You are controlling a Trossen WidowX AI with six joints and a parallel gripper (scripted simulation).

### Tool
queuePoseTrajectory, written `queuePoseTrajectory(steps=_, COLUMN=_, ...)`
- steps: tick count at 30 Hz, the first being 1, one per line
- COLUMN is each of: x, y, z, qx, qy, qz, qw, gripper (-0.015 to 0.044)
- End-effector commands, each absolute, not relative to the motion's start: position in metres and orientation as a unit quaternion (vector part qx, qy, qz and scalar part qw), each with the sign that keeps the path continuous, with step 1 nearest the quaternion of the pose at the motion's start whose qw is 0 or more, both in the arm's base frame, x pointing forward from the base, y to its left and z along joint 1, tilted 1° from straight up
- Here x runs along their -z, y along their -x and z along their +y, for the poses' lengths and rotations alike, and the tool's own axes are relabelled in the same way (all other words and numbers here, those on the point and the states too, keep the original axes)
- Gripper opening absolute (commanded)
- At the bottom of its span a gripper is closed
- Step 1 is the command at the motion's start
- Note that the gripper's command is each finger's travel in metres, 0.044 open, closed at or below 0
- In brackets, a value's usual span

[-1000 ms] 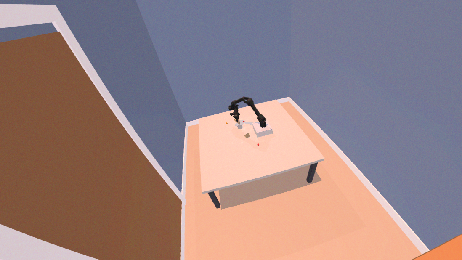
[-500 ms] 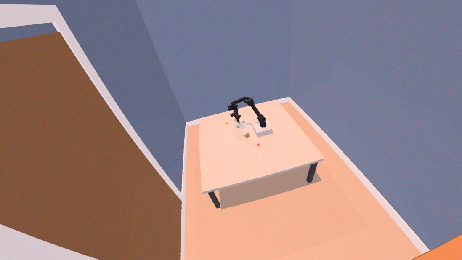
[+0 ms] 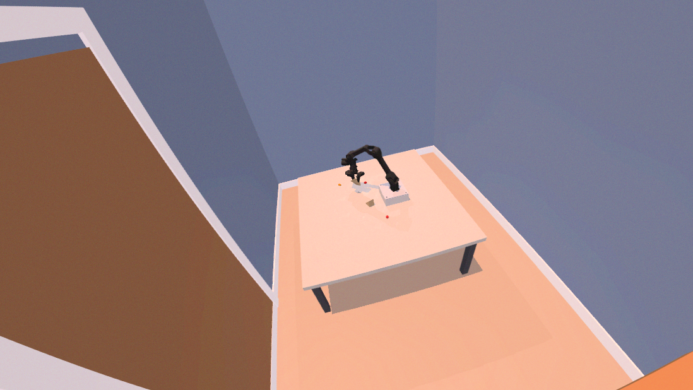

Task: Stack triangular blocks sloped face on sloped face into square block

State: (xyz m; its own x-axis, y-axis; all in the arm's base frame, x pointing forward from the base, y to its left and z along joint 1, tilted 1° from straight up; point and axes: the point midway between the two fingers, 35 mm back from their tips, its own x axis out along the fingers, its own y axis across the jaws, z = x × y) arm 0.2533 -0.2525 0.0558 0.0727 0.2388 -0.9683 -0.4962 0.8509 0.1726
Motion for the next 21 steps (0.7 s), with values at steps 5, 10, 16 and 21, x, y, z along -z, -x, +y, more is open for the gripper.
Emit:
queuePoseTrajectory(steps=5, x=-0.0567, y=-0.2533, z=-0.2516, qx=-0.32, qy=0.211, qz=0.61, qw=0.694, gripper=0.0)
queuePoseTrajectory(steps=10, x=-0.0578, y=-0.254, z=-0.2514, qx=-0.362, qy=0.277, qz=0.59, qw=0.666, gripper=0.0)
queuePoseTrajectory(steps=16, x=-0.0593, y=-0.2549, z=-0.2512, qx=-0.409, qy=0.353, qz=0.563, qw=0.626, gripper=0.0)
queuePoseTrajectory(steps=21, x=-0.0608, y=-0.2557, z=-0.2511, qx=-0.446, qy=0.411, qz=0.537, qw=0.585, gripper=0.0)
